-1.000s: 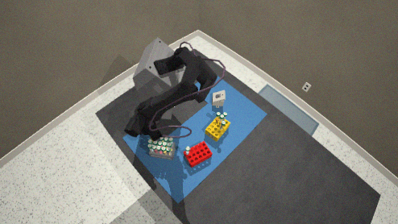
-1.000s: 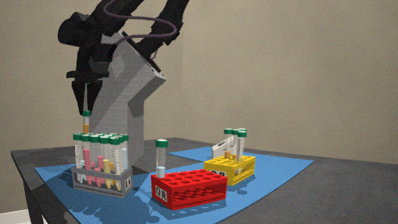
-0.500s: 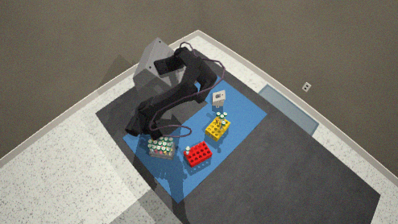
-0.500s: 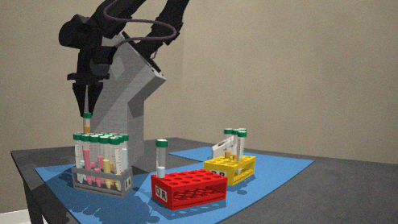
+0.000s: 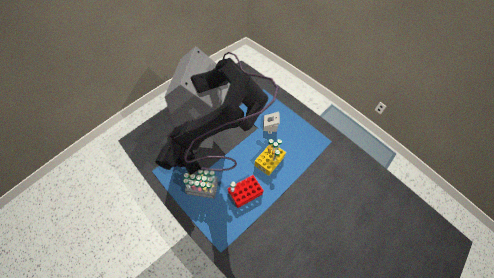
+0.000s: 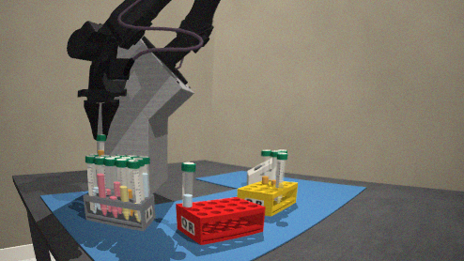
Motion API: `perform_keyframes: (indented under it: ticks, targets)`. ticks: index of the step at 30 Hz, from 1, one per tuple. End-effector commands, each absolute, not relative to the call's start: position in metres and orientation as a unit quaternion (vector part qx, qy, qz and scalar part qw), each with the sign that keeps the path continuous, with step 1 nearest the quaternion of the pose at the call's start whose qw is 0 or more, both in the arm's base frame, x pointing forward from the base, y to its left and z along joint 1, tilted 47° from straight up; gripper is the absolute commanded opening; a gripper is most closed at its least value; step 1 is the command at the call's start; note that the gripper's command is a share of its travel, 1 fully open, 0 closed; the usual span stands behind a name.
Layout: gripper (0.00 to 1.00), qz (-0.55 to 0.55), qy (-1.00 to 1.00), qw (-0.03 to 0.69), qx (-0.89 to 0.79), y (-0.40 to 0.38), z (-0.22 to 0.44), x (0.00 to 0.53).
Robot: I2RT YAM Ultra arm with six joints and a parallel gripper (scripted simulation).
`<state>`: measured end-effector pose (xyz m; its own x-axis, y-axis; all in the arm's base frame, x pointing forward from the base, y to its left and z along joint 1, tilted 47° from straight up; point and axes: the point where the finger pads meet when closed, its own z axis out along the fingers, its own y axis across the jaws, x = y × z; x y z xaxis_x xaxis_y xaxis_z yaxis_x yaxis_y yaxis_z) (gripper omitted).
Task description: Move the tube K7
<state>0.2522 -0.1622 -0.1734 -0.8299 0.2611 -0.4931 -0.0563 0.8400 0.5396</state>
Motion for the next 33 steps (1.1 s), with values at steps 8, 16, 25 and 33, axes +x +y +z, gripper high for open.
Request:
perform_keyframes:
  ticks: [8, 16, 25, 33]
  targets:
    - [0.00, 0.265, 0.914, 0.303, 0.059, -0.179, -0.177, 0.264]
    - [0.00, 0.264, 0.914, 0.304, 0.056, -0.177, -0.179, 0.267]
    - [0.00, 0.265, 0.915, 0.300, 0.057, -0.176, -0.183, 0.268]
    - [0.00, 0.264, 0.915, 0.300, 0.058, -0.176, -0.187, 0.270]
